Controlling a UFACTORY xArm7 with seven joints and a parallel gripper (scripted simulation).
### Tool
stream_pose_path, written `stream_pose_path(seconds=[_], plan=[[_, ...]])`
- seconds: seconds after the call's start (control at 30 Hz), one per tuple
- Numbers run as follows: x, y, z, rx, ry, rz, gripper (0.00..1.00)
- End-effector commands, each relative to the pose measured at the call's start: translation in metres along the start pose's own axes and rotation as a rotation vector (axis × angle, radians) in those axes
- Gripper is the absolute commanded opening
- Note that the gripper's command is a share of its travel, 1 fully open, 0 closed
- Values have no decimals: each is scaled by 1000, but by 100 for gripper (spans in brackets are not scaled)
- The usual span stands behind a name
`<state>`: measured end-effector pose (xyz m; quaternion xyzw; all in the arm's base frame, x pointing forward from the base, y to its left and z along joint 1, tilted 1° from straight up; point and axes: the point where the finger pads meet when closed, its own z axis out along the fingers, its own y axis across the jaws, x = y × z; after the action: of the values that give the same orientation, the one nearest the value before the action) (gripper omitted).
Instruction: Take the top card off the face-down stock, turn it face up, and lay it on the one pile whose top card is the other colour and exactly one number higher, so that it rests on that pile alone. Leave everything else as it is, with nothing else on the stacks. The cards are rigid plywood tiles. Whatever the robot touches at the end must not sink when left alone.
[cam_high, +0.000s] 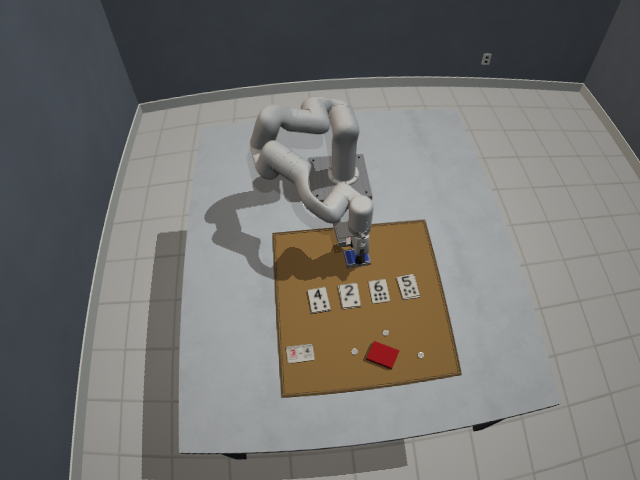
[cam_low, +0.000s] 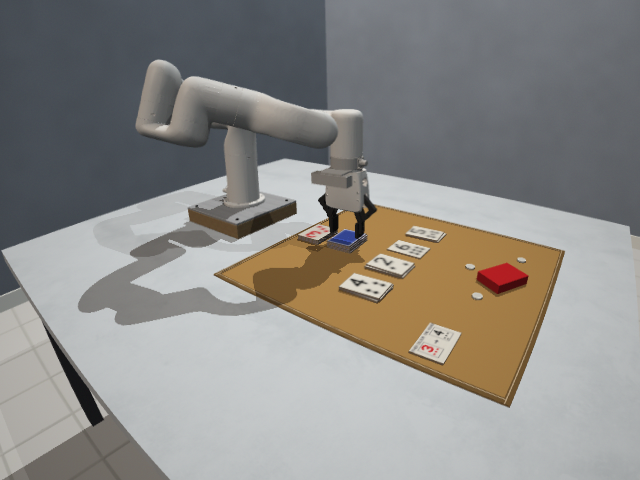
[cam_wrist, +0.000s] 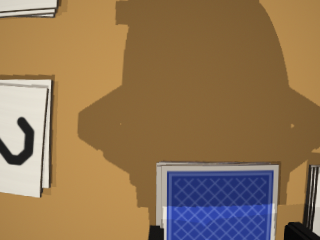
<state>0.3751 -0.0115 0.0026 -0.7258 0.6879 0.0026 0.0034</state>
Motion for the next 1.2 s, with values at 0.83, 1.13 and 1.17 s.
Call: stream_pose_path(seconds=[0.83, 1.13, 1.17], plan=[[0, -1, -1, 3, 1, 0, 87], [0, -1, -1, 3, 1, 0, 87], [0, -1, -1, 3, 1, 0, 87]])
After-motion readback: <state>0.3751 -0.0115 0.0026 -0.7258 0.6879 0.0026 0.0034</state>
